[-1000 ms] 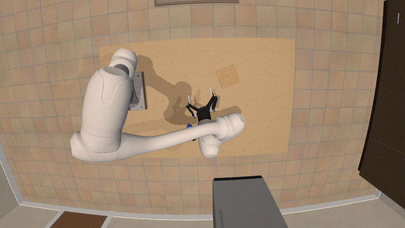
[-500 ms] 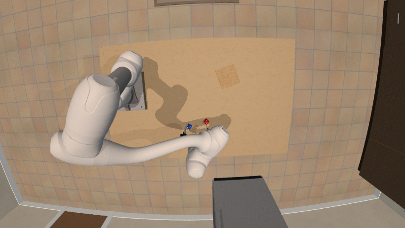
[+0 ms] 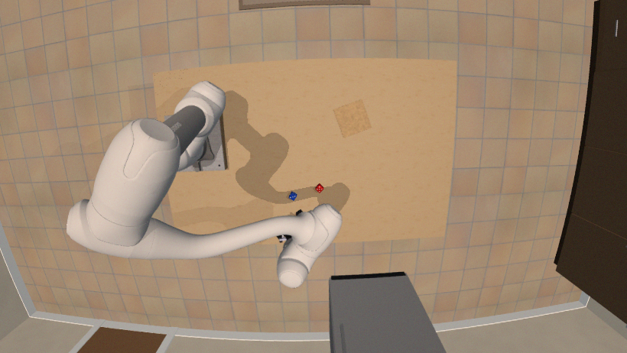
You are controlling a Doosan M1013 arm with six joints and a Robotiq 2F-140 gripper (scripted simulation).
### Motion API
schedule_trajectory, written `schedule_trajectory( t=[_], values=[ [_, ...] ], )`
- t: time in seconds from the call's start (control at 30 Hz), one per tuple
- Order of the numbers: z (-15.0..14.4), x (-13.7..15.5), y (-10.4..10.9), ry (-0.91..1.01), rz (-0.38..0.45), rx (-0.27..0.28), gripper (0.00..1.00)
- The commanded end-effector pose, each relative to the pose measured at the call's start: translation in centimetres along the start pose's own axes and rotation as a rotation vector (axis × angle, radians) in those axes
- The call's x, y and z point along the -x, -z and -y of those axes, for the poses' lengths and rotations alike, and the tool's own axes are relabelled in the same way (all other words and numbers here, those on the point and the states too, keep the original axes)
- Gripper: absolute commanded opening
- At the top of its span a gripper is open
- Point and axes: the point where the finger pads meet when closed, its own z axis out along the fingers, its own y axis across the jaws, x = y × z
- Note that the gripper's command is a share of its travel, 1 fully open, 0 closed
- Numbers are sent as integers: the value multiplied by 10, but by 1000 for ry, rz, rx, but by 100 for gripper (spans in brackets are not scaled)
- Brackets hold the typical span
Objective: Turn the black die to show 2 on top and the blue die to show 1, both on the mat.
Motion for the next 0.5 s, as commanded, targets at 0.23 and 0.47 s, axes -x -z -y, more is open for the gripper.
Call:
schedule_trajectory(
  t=[0.23, 0.47],
  values=[
    [0, 0, 0, 0, 0, 0, 100],
    [0, 0, -25, 0, 0, 0, 100]
  ],
)
